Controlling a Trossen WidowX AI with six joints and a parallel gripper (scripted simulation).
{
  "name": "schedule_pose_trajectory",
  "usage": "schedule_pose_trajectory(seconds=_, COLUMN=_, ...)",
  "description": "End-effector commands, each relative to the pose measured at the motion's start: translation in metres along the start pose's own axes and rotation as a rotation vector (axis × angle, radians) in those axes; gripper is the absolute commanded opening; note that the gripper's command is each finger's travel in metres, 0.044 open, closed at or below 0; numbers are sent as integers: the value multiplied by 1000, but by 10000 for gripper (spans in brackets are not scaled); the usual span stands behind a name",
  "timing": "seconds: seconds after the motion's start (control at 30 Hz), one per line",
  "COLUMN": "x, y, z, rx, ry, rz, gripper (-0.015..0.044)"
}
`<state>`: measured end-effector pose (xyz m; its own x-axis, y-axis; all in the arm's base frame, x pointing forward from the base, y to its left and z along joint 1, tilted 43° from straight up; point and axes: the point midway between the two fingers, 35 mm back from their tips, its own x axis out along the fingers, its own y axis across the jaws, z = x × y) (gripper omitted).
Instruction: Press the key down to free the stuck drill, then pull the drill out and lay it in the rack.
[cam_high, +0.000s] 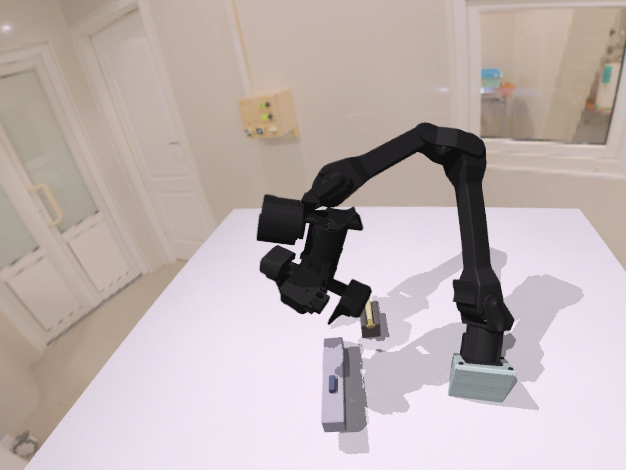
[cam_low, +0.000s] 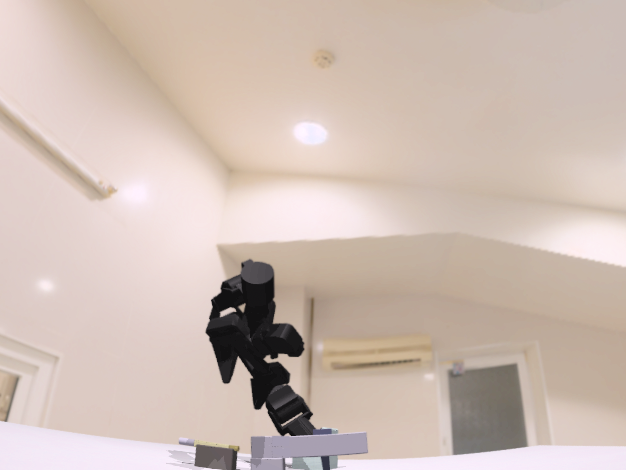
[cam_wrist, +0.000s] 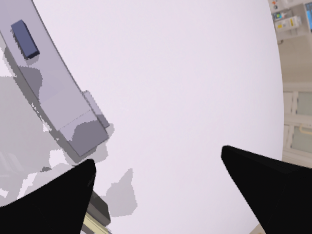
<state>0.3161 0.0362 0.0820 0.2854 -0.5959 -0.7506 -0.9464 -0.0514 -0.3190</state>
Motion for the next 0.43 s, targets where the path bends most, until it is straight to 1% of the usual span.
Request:
schedule_pose_trajectory(seconds=0.0, x=-12, y=0, z=64, rx=130, ry=-73, rz=-99, gripper=440)
schedule_pose_trajectory(seconds=0.13, x=-28, y=13, z=133, rx=274, ry=-188, rz=-177, gripper=440)
schedule_pose_trajectory(seconds=0.3, x=-48, y=50, z=216, rx=432, ry=-377, rz=-197, gripper=440)
schedule_pose_trajectory(seconds=0.4, x=-63, y=73, z=256, rx=556, ry=-486, rz=-204, gripper=440)
